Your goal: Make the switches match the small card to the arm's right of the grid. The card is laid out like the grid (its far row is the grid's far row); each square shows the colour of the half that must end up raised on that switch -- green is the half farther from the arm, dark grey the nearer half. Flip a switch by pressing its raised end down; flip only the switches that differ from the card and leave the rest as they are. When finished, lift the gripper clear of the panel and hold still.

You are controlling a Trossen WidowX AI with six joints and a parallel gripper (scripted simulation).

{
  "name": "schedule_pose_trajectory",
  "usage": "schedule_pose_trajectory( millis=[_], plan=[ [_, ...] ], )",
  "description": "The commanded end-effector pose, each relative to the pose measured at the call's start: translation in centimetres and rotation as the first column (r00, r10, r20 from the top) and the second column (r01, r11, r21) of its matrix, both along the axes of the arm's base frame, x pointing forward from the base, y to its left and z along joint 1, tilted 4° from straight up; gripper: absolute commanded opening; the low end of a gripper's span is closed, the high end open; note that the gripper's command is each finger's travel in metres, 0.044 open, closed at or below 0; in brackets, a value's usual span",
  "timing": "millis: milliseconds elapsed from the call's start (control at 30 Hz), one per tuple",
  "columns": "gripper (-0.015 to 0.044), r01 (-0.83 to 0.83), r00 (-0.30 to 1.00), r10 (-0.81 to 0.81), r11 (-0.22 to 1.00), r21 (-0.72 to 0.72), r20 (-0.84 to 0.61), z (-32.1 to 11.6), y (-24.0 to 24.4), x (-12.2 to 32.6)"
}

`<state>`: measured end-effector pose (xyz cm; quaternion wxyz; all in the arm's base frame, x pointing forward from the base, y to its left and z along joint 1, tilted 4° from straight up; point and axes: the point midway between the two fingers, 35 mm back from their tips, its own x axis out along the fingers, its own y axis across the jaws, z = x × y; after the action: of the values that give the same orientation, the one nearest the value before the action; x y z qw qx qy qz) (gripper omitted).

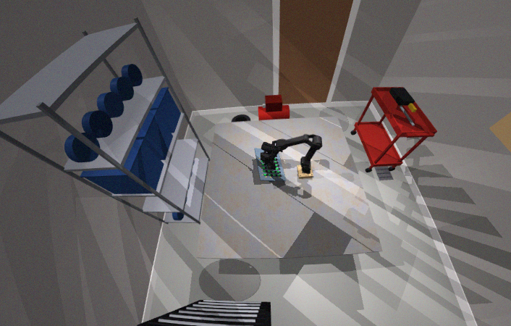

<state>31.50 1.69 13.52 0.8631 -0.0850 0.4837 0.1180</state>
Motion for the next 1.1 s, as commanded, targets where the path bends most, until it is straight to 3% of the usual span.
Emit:
schedule_pose_trajectory(
  millis=[0, 667, 867, 1067],
  plan=[
    [0.0, 0.006, 1.0, -0.006, 1.0, -0.002, -0.002, -0.1, -0.1, 0.0],
    [0.0, 0.006, 1.0, -0.006, 1.0, -0.002, -0.002, -0.4, 0.0, 0.2],
    [0.0, 0.007, 1.0, -0.007, 1.0, -0.01, -0.027, 5.1, -0.7, -2.7],
    [0.0, 0.007, 1.0, -0.008, 1.0, -0.01, -0.028, 5.3, -0.7, -3.1]
  ],
)
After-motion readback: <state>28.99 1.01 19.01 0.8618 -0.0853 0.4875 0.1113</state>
